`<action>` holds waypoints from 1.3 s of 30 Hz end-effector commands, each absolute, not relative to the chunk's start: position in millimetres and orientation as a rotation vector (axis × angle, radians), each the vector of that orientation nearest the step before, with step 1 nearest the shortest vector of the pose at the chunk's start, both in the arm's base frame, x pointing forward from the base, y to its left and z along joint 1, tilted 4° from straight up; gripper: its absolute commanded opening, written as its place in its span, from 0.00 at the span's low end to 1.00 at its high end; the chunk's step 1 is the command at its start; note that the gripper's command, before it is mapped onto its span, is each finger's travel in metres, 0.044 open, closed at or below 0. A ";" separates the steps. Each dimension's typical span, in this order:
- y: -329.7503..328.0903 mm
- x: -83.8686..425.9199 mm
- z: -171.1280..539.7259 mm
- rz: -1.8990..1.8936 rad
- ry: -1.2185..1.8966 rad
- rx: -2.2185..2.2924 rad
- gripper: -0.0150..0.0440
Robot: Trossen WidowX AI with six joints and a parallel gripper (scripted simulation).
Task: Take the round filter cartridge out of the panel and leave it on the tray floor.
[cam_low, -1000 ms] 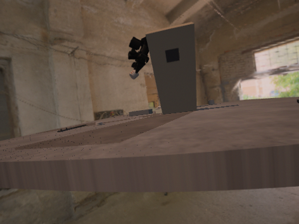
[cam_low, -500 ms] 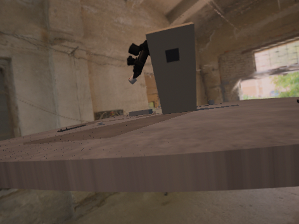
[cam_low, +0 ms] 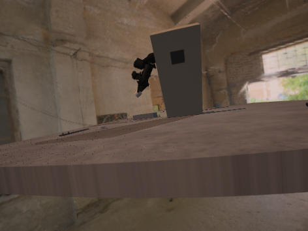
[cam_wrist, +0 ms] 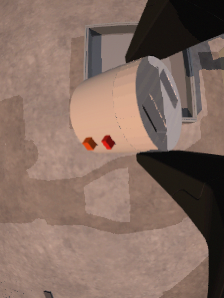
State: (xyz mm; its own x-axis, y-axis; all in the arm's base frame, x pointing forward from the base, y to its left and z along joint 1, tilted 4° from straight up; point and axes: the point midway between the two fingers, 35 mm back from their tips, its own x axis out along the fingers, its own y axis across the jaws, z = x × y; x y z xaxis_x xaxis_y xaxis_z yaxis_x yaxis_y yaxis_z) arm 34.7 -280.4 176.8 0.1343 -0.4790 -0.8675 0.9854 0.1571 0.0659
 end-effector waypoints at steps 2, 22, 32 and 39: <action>-281.8 14.5 158.6 -1.311 0.799 0.821 0.25; -275.3 -36.2 86.5 -1.488 0.744 0.928 0.25; -272.3 -33.3 39.7 -1.488 0.744 0.928 0.25; -270.2 -32.0 36.1 -1.481 0.746 0.929 0.34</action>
State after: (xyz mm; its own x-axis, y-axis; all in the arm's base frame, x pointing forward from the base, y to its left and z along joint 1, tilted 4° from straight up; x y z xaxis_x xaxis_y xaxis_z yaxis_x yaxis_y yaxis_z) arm -32.0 -269.9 35.4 -0.0078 -0.4824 -0.8759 0.9910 -0.1206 0.0575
